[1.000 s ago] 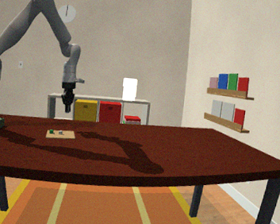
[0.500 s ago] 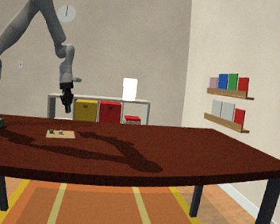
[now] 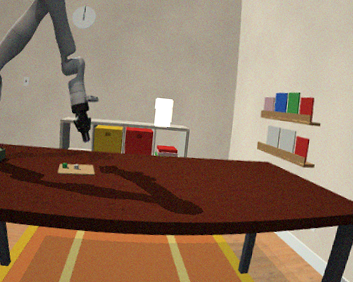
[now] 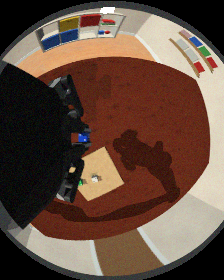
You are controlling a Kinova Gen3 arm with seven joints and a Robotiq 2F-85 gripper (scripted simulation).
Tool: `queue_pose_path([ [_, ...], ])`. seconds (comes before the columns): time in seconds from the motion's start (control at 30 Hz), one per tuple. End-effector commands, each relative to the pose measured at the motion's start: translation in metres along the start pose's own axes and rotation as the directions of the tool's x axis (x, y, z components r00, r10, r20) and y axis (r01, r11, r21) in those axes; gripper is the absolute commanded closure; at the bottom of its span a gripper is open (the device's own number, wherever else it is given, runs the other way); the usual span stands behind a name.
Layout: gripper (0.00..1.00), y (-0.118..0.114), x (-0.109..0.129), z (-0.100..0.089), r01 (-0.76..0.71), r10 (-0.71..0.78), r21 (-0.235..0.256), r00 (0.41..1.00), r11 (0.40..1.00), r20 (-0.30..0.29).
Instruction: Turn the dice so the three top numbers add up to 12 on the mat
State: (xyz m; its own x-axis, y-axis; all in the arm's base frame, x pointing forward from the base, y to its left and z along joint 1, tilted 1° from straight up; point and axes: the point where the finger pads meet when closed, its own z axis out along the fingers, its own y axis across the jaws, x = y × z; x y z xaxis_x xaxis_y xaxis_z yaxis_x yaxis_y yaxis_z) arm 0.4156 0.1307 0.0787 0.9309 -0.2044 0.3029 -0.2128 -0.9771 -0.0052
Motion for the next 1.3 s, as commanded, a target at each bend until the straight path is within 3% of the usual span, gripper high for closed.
queue_pose_path([
  [0.0, 0.89, -0.0043, -0.0050, -0.0026, 0.021, -0.021, -0.001, 0.999, 1.000, -0.028],
  [0.63, 0.89, -0.0017, -0.0104, -0.0015, 0.021, -0.022, -0.012, 0.986, 1.000, -0.166],
  [1.27, 0.89, -0.0059, -0.0136, -0.0010, 0.021, -0.018, 0.005, 0.924, 1.000, -0.382],
])
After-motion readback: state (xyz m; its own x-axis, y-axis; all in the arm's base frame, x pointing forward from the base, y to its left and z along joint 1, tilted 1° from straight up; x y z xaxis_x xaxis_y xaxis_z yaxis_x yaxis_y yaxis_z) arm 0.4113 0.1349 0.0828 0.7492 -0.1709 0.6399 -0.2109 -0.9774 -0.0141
